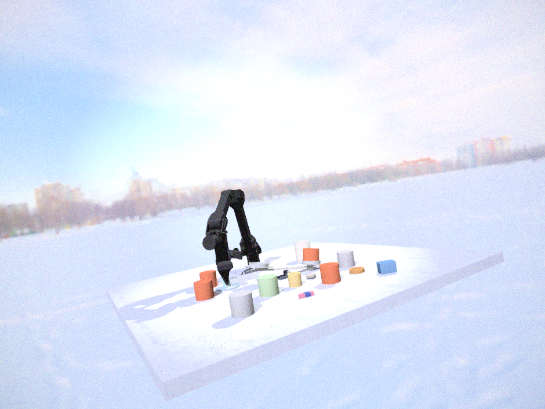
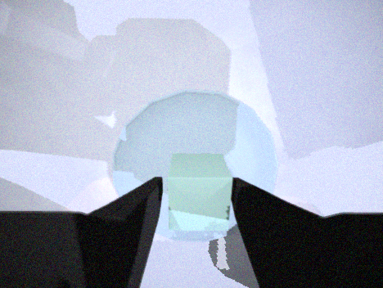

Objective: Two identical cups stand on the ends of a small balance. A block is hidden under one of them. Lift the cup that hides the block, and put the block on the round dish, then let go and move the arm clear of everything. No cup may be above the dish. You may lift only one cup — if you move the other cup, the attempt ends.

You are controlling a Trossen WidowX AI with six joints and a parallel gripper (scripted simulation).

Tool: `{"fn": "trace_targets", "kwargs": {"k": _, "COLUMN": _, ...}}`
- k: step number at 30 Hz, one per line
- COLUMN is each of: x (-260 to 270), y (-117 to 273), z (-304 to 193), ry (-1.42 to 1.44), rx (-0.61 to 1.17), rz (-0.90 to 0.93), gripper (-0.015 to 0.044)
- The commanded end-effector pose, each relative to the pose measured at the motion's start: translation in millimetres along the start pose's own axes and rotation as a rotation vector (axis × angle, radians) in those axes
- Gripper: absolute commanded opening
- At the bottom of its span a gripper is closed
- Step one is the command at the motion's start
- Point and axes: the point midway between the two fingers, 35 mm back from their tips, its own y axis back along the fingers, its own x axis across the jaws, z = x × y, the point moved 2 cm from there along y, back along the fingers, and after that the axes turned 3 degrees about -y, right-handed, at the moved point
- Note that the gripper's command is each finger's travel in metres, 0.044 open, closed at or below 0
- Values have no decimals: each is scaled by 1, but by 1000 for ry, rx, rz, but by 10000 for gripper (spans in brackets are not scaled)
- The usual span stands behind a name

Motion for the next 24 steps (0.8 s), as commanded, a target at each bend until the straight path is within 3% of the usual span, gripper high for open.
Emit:
{"fn": "trace_targets", "kwargs": {"k": 1, "x": 0, "y": 0, "z": 0, "ry": 0, "rx": 0, "rz": -1, "gripper": 289}}
{"fn": "trace_targets", "kwargs": {"k": 7, "x": -1, "y": 10, "z": 0, "ry": 1, "rx": -1, "rz": -1, "gripper": 440}}
{"fn": "trace_targets", "kwargs": {"k": 11, "x": 0, "y": 55, "z": 0, "ry": 6, "rx": -5, "rz": 0, "gripper": 440}}
{"fn": "trace_targets", "kwargs": {"k": 16, "x": 0, "y": 60, "z": 0, "ry": 6, "rx": -5, "rz": 0, "gripper": 440}}
{"fn": "trace_targets", "kwargs": {"k": 20, "x": 2, "y": 98, "z": 0, "ry": 2, "rx": 1, "rz": -5, "gripper": 440}}
{"fn": "trace_targets", "kwargs": {"k": 24, "x": 2, "y": 101, "z": 0, "ry": 1, "rx": 2, "rz": -5, "gripper": 440}}
